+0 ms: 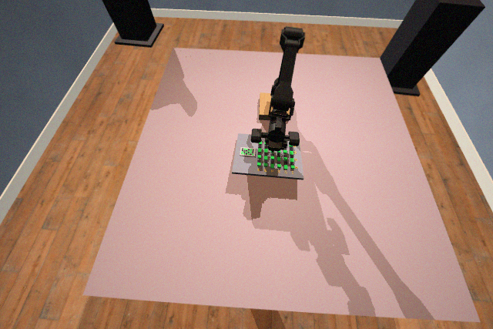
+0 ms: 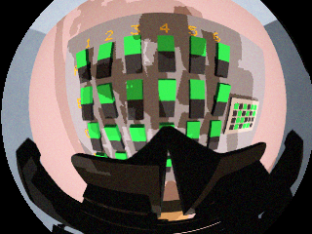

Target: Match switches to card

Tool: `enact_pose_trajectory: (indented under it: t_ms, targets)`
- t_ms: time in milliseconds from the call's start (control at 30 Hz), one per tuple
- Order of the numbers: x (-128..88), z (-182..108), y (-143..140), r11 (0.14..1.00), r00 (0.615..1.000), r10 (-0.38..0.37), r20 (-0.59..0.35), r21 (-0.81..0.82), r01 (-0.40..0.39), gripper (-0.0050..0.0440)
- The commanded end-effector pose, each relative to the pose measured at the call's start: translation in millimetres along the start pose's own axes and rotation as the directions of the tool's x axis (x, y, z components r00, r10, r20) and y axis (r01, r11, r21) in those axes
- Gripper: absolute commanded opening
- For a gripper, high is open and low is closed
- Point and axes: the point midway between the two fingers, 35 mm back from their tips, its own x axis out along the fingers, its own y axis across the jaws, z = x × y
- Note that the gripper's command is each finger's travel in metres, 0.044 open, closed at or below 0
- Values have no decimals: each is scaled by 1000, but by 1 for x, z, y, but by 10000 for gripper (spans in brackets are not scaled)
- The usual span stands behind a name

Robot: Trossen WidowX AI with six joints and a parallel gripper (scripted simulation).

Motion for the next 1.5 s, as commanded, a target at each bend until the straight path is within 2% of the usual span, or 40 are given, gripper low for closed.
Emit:
enact_pose_trajectory:
  t_ms: [0, 367, 433, 500, 567, 833, 1100, 1200, 1333, 1367, 1467]
  targets:
    - [2, -2, 0, 1000, 1000, 0, -6, 2, 0, 0]
    - [3, -2, 0, 1000, 1000, 0, -6, 2, 0, 0]
    - [-12, 0, 0, 1000, 1000, 0, 4, 1, 0, 0]
    - [-48, -2, 0, 1000, 1000, 0, 16, 2, 0, 0]
    - [-63, -4, 0, 1000, 1000, 0, 21, 2, 0, 0]
    - [-62, -5, 4, 1000, 1000, 0, 20, 1, 0, 0]
    - [-62, -36, 70, 1000, 1000, -2, 19, -7, 2, 0]
    - [-62, -43, 80, 1000, 1000, 0, 20, 2, 0, 0]
    - [-62, -44, 81, 1000, 1000, 0, 21, 2, 0, 0]
    - [-59, -43, 81, 1000, 1000, 0, 18, 2, 0, 0]
    - [-29, -42, 81, 1000, 1000, 0, -4, 2, 0, 0]
